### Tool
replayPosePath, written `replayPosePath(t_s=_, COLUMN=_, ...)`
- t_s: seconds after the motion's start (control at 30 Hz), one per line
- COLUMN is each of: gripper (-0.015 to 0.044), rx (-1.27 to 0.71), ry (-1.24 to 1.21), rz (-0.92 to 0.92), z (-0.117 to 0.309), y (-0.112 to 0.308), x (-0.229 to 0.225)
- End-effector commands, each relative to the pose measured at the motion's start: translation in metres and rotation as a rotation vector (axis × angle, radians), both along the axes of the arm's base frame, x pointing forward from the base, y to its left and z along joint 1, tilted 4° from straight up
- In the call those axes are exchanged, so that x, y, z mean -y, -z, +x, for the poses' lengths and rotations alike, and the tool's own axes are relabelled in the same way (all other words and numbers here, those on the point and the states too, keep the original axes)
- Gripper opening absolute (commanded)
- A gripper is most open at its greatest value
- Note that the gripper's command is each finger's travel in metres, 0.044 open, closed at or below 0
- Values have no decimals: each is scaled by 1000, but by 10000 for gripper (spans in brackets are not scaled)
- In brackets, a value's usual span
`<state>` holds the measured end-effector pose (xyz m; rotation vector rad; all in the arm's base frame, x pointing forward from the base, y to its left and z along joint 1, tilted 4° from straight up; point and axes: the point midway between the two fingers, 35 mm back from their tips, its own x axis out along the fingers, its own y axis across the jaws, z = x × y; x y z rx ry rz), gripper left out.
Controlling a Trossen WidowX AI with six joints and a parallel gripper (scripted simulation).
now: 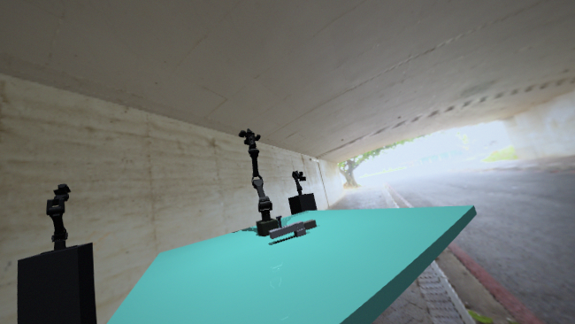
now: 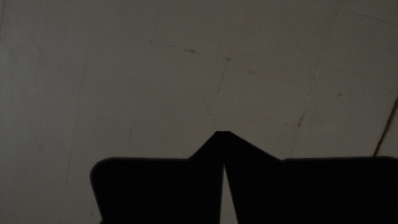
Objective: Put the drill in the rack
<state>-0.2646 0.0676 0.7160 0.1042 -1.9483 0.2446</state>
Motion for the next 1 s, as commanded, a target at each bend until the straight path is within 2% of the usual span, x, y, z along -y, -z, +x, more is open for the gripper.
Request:
replayPosePath(t_s=0.0, gripper=0, rx=-185, ry=38, rz=51, z=71, y=-21, x=19)
replayPosePath(t_s=0.27, gripper=0, rx=-507, ry=87, rz=134, z=193, y=-32, x=54)
replayPosePath(t_s=0.5, gripper=0, rx=-802, ry=128, rz=194, z=301, y=-15, x=83)
replayPosePath(t_s=0.73, gripper=0, rx=-1111, ry=169, rz=240, z=403, y=27, x=111)
replayPosePath(t_s=0.97, gripper=0, rx=-1438, ry=204, rz=269, z=494, y=95, x=134)
